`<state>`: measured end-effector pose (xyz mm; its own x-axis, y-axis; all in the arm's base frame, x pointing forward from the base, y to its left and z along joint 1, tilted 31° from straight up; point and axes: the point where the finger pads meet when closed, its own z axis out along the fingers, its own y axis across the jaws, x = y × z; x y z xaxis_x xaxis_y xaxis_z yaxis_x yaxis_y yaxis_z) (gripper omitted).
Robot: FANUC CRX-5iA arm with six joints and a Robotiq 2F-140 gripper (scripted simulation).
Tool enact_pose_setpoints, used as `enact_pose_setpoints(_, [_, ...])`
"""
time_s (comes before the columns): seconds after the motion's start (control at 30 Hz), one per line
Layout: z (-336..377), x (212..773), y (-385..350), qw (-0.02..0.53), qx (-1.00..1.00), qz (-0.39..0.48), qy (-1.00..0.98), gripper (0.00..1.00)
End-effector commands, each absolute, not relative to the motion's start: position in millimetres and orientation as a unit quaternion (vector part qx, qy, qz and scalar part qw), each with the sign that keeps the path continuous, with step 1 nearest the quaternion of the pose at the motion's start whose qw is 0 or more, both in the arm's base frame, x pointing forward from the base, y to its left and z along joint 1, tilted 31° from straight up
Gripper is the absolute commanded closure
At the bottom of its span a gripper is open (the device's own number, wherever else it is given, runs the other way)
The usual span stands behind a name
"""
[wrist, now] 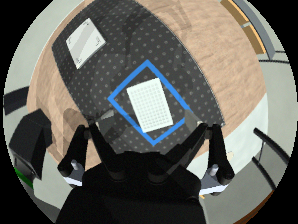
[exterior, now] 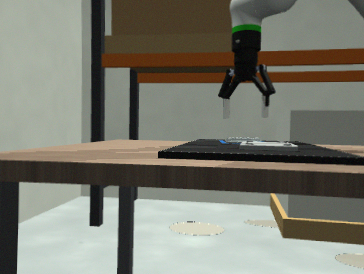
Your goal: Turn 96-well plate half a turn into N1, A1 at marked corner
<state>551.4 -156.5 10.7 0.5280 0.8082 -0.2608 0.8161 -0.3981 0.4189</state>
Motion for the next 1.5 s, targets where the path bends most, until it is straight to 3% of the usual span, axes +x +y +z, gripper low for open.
enact_pose_setpoints(0.0, [10.8,551.5,-156.4,0.263,0.863,0.010,0.432,0.00])
enact_pose_setpoints(1.03, [10.8,551.5,-156.4,0.229,0.965,0.131,-0.019,0.00])
enact_pose_setpoints(1.47, [10.8,551.5,-156.4,0.214,0.958,0.153,-0.117,0.00])
